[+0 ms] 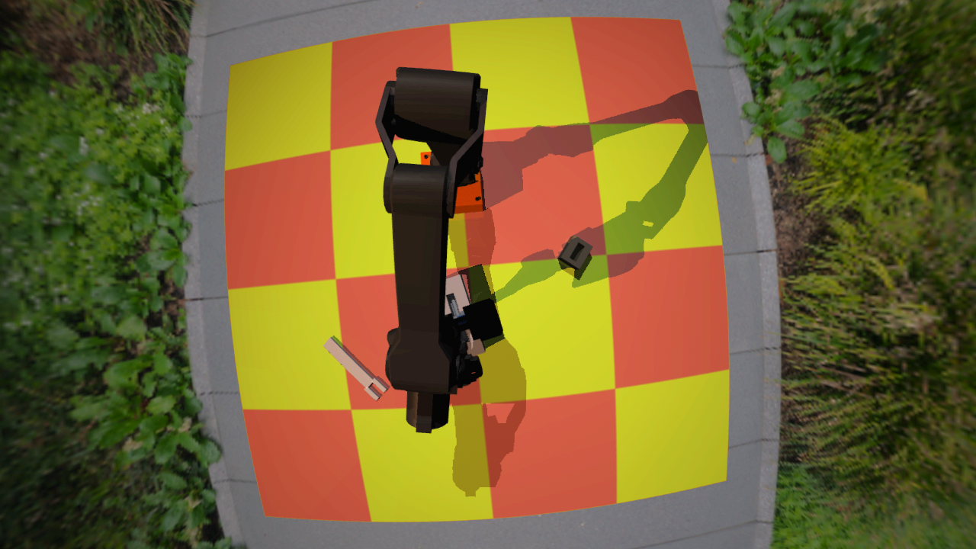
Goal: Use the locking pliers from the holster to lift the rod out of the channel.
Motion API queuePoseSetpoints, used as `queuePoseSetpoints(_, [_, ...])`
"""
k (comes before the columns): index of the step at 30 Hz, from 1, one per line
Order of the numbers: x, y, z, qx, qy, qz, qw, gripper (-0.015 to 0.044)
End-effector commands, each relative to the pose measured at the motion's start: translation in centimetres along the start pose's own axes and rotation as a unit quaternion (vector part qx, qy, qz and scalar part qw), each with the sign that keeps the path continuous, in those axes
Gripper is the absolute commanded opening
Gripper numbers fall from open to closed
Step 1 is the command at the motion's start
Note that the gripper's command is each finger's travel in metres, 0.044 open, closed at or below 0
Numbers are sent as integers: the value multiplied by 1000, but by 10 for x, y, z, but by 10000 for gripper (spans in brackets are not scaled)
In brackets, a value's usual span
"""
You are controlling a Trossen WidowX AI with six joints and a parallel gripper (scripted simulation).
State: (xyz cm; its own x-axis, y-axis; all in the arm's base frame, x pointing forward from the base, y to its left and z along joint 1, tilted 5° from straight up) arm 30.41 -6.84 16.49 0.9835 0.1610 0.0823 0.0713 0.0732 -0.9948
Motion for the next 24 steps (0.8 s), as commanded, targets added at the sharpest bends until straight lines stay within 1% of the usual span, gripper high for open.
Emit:
queuePoseSetpoints(1, [0,1,0,3,3,-1,1000,321])
queuePoseSetpoints(24, [0,1,2,3,3,-1,1000,291])
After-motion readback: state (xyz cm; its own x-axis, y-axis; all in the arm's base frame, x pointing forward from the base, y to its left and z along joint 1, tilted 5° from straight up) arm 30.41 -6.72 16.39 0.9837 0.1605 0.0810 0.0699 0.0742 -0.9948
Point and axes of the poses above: the point midway between the two fingers, 35 mm back from their tips, its own y axis out along the fingers, its own z axis across the jaws, x = y × z, the point moved 8 cm from there along -y, back along the fingers
